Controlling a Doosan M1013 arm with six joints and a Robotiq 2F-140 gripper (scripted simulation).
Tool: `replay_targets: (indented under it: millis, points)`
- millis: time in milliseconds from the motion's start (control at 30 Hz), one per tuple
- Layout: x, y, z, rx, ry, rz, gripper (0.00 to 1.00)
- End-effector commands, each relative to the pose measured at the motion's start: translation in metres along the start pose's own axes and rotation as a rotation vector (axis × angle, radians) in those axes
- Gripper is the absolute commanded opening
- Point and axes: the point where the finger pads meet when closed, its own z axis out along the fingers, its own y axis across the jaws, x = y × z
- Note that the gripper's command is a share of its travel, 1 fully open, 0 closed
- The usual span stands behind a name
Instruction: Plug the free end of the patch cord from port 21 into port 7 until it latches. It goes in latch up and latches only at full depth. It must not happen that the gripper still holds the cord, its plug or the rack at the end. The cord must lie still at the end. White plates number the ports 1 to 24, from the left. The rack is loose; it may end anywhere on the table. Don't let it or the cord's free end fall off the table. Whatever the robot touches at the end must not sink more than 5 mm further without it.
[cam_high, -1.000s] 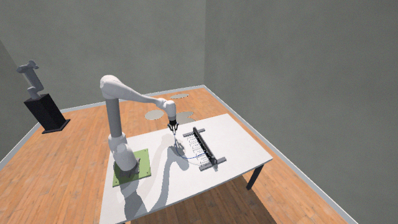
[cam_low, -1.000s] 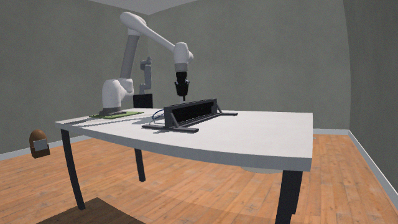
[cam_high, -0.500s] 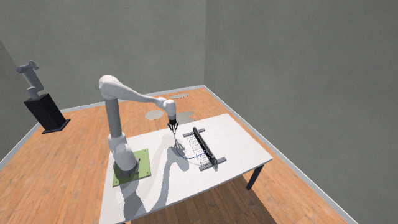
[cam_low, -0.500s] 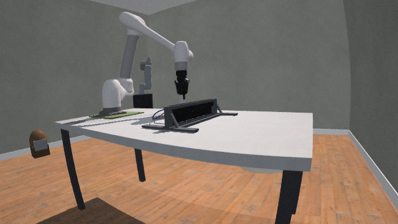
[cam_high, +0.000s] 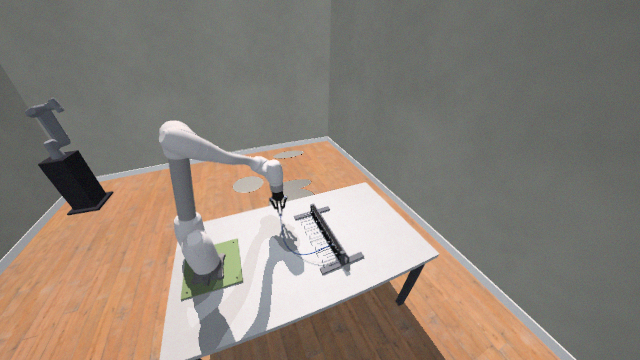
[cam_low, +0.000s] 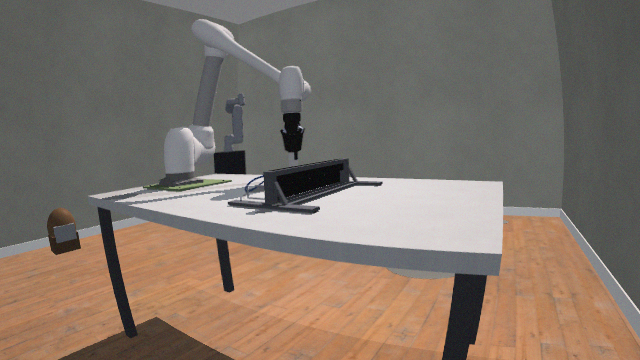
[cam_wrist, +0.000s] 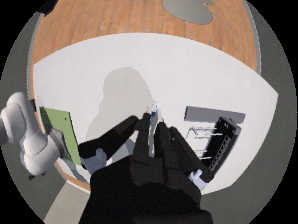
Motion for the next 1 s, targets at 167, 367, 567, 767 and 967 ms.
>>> replay_targets:
  millis: [167, 367, 567, 767, 967]
  points:
    - [0.0, 0.0, -0.0001, 0.0, 0.0, 0.0, 0.0]
    - [0.0, 0.0, -0.0001, 0.0, 0.0, 0.0, 0.0]
    - [0.0, 0.0, -0.0001, 0.0, 0.0, 0.0, 0.0]
    - [0.0, 0.0, -0.0001, 0.0, 0.0, 0.0, 0.0]
    - [-0.001, 0.0014, -0.0004, 0.0, 0.0, 0.011, 0.0]
